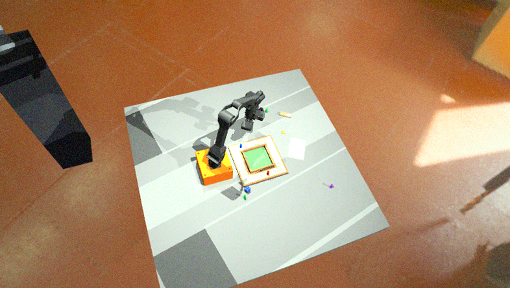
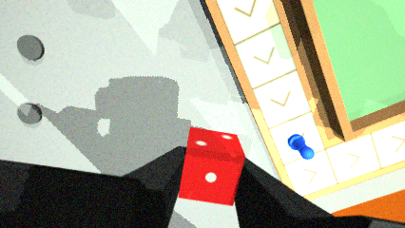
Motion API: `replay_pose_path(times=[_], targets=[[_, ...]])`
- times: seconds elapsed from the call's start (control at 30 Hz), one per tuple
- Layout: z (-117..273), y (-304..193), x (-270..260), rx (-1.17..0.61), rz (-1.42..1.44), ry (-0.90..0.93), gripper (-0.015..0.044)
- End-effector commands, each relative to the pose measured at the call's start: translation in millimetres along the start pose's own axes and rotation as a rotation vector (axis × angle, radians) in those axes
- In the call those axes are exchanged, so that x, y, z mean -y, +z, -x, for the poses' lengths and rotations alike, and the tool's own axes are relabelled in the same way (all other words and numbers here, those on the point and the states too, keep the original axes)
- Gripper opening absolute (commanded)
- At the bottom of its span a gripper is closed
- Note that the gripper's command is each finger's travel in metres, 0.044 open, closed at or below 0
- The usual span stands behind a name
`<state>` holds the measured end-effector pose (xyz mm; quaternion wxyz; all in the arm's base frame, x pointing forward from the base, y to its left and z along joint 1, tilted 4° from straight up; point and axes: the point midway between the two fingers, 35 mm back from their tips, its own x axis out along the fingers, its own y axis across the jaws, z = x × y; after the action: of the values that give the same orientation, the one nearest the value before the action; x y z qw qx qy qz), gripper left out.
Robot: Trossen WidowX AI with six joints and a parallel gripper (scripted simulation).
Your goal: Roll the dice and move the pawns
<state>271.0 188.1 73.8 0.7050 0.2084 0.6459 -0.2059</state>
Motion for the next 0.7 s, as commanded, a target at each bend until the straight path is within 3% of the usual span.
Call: replay_pose_path(times=[0.0,0.67], targets=[[-5,17,16,-0.004,0.072,-0.005,0.0000],[-26,84,102,0.000,0.421,-0.014,0.0000]])
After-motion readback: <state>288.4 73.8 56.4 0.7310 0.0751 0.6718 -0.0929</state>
